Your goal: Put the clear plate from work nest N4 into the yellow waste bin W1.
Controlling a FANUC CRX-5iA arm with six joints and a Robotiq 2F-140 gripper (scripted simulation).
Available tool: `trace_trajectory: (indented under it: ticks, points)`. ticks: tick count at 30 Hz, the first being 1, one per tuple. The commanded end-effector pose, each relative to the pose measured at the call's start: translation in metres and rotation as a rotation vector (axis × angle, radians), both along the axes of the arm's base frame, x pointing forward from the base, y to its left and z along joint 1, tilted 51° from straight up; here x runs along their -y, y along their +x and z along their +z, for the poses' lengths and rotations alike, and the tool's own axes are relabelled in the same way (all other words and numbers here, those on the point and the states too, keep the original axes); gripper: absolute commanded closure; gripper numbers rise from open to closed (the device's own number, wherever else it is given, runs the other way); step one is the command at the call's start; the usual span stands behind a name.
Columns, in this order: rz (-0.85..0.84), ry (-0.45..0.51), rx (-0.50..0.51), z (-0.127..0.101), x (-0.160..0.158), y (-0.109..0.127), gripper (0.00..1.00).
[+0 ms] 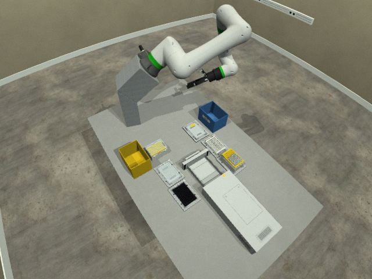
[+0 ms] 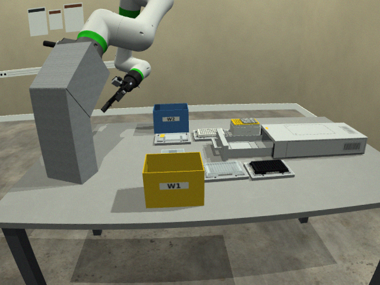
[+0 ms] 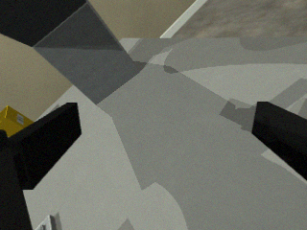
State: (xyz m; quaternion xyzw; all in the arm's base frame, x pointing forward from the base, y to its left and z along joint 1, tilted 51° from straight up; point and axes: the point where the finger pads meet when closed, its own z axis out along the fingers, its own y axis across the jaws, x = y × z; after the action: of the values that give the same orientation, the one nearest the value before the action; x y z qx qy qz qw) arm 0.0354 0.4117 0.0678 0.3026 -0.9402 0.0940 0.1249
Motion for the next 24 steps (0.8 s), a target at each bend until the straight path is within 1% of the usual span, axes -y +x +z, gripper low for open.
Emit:
trace_trajectory:
  ticks: [1, 17, 18, 23, 24]
  points:
    - [0.0, 0.001, 0.0, 0.001, 0.0, 0.0, 0.0]
    - [0.0, 0.001, 0.0, 0.001, 0.0, 0.0, 0.0]
    - [0.025, 0.012, -0.02, -0.001, 0.001, 0.005, 0.9]
    - [0.126, 0.058, -0.099, -0.006, 0.005, 0.026, 0.9]
    - [0.126, 0.058, -0.099, -0.006, 0.005, 0.026, 0.9]
